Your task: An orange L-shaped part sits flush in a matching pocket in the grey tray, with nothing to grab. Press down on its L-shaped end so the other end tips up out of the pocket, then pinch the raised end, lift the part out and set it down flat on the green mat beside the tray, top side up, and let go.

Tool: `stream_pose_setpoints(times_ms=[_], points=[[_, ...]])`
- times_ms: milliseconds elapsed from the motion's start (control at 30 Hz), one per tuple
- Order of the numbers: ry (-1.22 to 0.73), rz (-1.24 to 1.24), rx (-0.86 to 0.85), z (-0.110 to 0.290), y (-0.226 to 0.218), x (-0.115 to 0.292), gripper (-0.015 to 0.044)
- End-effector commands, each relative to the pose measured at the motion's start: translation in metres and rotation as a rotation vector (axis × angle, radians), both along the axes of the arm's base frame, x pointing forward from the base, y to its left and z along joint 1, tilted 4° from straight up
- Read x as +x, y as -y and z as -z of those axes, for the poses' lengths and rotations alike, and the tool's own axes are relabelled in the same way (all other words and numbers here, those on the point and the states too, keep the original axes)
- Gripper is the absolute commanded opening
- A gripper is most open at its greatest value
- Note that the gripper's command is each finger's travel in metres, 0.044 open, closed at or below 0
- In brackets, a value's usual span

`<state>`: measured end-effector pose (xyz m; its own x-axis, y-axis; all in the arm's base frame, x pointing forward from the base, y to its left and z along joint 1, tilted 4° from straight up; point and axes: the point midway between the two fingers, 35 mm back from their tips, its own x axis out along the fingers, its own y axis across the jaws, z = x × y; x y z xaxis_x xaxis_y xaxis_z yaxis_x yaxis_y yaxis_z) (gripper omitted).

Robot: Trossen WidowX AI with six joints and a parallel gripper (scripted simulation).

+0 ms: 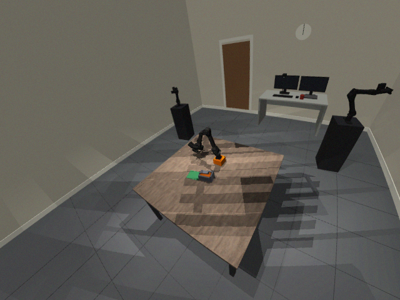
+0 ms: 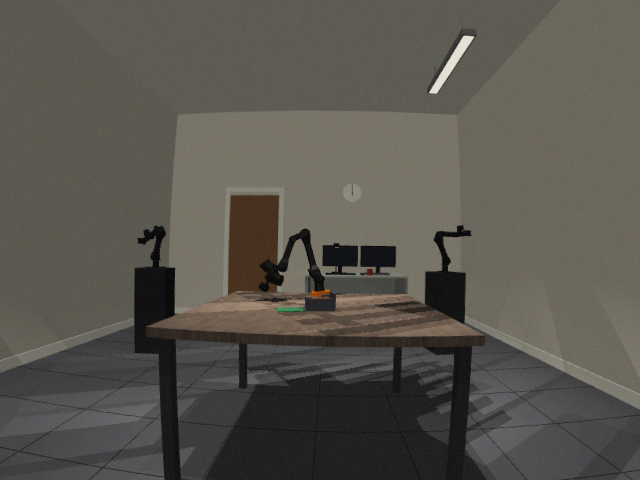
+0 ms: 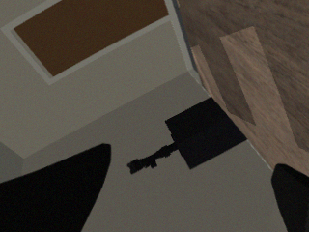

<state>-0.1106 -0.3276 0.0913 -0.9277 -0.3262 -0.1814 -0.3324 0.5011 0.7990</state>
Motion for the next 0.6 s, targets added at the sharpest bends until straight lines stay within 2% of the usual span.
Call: stream_pose_setpoints(times_ms=[0,100,233,400,567], points=[[0.000,-0.008,0.009,0.000,0.001,0.001,0.0374],[0.002,-0.097,0.085,0.004,0.010,0.018,0.0295],[-0.036,-0.308,0.301,0.007,0.028,0.060,0.0190],[-0.215,-0.755,0.742,0.015,0.039,0.159,0.0180],[-0.437,-1.094,1.021,0.018,0.023,0.236,0.0180]])
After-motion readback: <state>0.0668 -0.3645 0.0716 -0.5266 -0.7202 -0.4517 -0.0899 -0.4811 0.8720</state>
